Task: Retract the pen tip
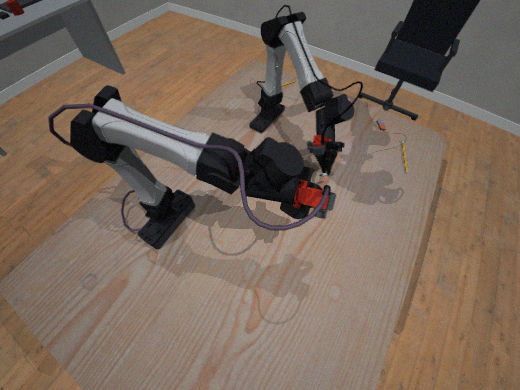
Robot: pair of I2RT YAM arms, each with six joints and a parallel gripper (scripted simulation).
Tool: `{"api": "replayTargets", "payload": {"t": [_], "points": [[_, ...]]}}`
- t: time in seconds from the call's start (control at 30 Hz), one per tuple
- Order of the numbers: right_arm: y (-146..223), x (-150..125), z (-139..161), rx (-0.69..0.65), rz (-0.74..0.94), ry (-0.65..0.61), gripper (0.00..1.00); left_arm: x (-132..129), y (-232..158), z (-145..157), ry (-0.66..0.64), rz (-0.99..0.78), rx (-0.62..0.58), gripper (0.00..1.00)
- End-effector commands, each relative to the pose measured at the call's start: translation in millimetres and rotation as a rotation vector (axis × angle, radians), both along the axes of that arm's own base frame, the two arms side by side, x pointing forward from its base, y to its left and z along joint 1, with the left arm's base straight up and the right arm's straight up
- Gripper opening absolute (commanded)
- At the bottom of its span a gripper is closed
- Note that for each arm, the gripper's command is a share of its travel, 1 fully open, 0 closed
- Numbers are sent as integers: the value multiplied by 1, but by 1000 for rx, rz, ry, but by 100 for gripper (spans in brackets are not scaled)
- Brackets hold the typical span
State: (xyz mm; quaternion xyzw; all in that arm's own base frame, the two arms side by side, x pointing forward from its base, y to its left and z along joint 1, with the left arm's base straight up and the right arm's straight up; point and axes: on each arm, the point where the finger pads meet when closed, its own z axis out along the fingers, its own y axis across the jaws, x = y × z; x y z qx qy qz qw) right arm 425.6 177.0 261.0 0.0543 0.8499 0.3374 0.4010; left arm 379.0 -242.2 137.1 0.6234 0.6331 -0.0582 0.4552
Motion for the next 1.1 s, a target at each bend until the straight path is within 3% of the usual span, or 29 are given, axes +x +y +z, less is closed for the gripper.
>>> {"api": "replayTargets", "payload": {"t": [0.0,0.27,0.37,0.7,0.9,0.93,0.97,1.0,1.07], "points": [[29,-5,-22,70,54,146,1,2,-1,-8,7,1,6,11],[72,-20,-60,155,107,376,1,2,-1,-8,7,1,6,11],[73,-18,-63,161,101,394,1,2,-1,-8,7,1,6,11],[127,-51,-109,230,143,704,1,2,-1,-8,7,1,6,11],[132,-51,-113,232,146,724,1,2,-1,-8,7,1,6,11],[125,-45,-94,238,144,654,1,2,-1,-8,7,1,6,11],[124,-43,-94,222,143,633,1,2,-1,-8,7,1,6,11],[125,-47,-125,188,134,695,1,2,-1,-8,7,1,6,11],[128,-55,-135,174,141,717,1,2,-1,-8,7,1,6,11]]}}
